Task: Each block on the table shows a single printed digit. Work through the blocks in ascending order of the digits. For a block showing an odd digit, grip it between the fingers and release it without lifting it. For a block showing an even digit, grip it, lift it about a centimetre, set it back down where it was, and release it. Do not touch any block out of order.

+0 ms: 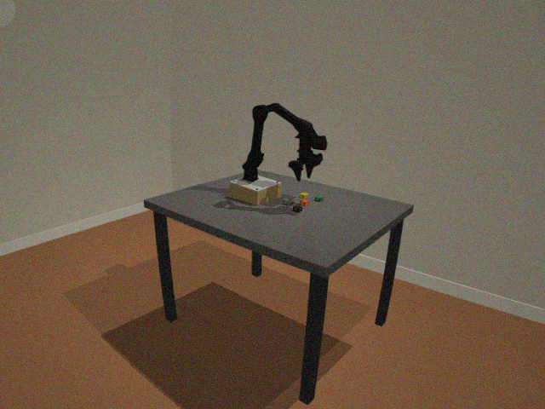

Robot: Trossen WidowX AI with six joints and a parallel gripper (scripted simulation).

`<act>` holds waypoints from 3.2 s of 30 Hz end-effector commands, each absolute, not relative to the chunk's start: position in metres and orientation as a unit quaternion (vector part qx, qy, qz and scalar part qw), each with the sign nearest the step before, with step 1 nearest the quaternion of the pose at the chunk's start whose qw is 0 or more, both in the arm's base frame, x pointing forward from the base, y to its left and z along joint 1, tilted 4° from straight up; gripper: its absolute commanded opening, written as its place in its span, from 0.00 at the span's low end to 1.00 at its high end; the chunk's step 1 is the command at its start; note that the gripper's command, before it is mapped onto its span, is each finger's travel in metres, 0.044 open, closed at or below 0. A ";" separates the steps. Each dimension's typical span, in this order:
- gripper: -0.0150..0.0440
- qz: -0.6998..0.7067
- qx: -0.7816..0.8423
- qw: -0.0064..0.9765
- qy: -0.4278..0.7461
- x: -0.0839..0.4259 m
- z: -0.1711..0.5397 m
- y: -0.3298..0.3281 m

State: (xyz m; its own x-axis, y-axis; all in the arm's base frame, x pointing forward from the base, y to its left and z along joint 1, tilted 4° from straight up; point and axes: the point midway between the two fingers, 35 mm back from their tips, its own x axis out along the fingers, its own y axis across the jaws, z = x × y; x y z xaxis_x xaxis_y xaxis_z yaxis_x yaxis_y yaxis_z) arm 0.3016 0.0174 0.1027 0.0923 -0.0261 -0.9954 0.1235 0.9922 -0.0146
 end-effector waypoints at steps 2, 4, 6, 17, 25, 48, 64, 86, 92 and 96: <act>0.93 -0.053 0.037 0.738 0.672 0.302 0.103 0.017; 0.93 -0.053 0.037 0.738 0.672 0.302 0.103 0.017; 0.93 -0.053 0.037 0.738 0.672 0.301 0.103 0.019; 0.93 -0.049 0.041 0.736 0.674 0.250 0.095 0.132; 0.93 -0.049 0.041 0.736 0.674 0.250 0.095 0.132; 0.93 -0.050 0.040 0.738 0.671 0.338 0.105 0.119; 0.93 -0.050 0.040 0.738 0.671 0.338 0.105 0.119; 0.93 -0.057 0.033 0.738 0.671 0.317 0.109 -0.090; 0.93 -0.057 0.033 0.738 0.671 0.317 0.109 -0.090; 0.93 -0.057 0.033 0.738 0.671 0.317 0.109 -0.090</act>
